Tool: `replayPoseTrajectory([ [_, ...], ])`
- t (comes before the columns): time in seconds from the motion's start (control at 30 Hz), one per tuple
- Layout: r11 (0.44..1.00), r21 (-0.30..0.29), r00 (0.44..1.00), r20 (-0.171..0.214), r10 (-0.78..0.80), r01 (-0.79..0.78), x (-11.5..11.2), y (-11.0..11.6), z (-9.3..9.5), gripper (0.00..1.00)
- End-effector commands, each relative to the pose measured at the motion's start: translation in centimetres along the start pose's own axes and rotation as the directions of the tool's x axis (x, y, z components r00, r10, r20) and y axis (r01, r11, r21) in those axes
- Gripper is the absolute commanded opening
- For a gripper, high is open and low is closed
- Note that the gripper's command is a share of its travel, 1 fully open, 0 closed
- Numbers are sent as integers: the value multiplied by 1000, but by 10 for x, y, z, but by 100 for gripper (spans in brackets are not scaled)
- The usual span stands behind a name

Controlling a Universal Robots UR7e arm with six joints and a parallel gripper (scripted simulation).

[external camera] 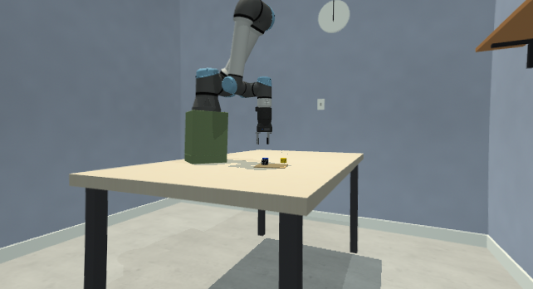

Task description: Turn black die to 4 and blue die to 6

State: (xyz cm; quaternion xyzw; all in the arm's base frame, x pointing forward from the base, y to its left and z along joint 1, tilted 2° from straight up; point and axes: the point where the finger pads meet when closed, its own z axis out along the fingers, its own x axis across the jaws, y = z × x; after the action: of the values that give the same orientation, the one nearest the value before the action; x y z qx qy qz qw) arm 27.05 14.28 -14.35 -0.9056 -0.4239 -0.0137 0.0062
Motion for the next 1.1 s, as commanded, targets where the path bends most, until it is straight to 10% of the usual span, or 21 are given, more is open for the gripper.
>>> replayPoseTrajectory([
  [0.0,991,0,991,0,133,-133,1,2,1,100],
  [1.07,609,0,609,5,793,-793,5,17,9,100],
])
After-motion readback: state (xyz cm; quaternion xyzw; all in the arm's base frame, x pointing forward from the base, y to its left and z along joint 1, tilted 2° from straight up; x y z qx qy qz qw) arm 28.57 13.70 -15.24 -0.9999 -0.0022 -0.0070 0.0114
